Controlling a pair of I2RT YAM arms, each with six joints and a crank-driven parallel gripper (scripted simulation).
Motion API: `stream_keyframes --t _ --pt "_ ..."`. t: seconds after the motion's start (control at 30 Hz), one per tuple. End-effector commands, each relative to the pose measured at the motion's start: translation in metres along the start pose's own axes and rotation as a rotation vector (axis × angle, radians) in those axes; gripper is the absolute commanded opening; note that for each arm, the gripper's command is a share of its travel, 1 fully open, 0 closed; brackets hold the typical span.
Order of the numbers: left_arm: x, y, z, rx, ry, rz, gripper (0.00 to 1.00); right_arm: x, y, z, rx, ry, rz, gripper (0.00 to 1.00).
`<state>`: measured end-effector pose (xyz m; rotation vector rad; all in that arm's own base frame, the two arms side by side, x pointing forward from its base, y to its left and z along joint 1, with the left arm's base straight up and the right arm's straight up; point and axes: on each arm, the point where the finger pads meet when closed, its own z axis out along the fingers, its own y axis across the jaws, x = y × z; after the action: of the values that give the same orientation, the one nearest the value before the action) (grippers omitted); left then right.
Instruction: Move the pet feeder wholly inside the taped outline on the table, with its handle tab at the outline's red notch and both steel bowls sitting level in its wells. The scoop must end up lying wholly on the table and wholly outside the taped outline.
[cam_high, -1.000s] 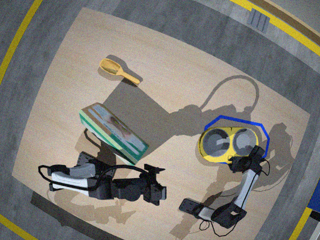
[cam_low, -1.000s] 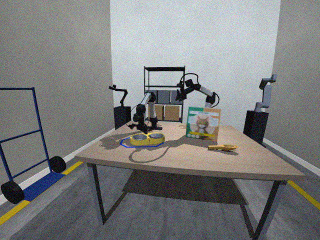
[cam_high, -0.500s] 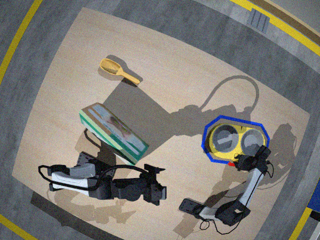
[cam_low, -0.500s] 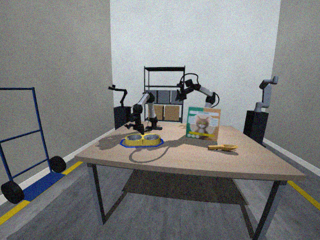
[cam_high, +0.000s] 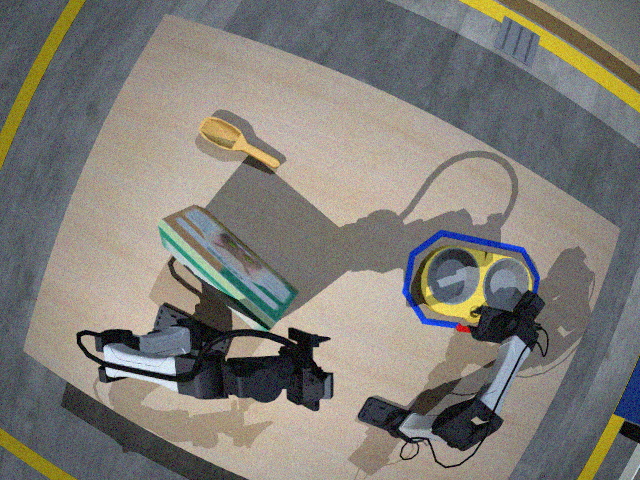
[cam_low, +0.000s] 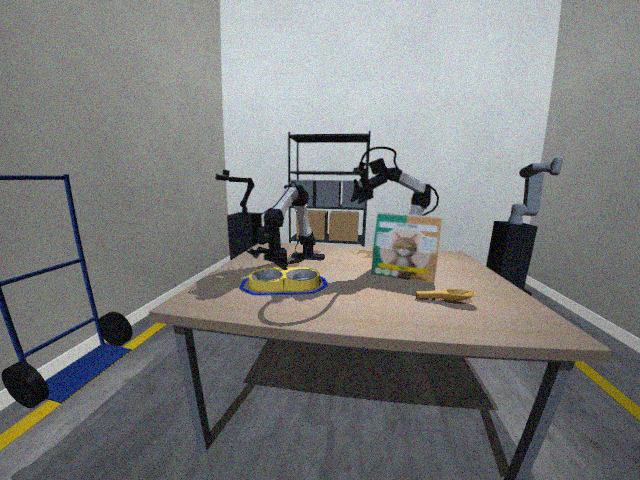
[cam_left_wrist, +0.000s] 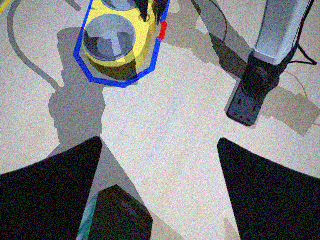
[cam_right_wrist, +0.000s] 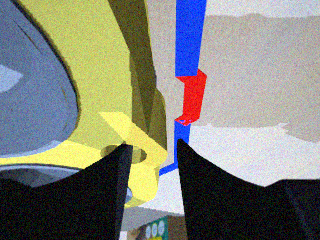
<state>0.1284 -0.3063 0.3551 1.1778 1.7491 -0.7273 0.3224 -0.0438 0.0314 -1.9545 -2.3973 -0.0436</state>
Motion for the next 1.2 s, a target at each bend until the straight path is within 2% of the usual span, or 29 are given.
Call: stream_keyframes --t 0.0,0.33,0.4,0.6,0.77,0.97,1.1,1.17 --pt "0.011 -0.001 -0.002 -0.005 0.038 -0.007 1.0 -0.017 0.014 -0.024 -0.076 -0.067 0.033 0.37" --pt "0.012 -0.001 -0.002 -0.005 0.041 -0.007 1.0 -0.012 0.012 -0.068 -0.098 -0.075 0.037 0.37" --pt "0.012 -0.001 -0.002 -0.005 0.041 -0.007 1.0 -0.011 0.009 -0.075 -0.093 -0.081 0.026 0.6" --pt "0.012 -0.001 -0.002 -0.005 0.041 -0.007 1.0 -0.017 0.015 -0.078 -0.135 -0.149 -0.067 0.6" --pt "0.013 -0.001 -0.001 -0.005 0.045 -0.007 1.0 -0.023 0.025 -0.077 -0.231 -0.3 -0.272 0.6" --pt "0.013 -0.001 -0.001 -0.005 0.045 -0.007 1.0 -0.015 0.025 -0.077 -0.327 -0.466 -0.533 0.6" --pt "0.013 -0.001 -0.001 -0.005 0.045 -0.007 1.0 -0.009 0.024 -0.076 -0.384 -0.557 -0.688 0.6" --pt "0.013 -0.001 -0.001 -0.005 0.045 -0.007 1.0 -0.009 0.024 -0.076 -0.384 -0.557 -0.688 0.6"
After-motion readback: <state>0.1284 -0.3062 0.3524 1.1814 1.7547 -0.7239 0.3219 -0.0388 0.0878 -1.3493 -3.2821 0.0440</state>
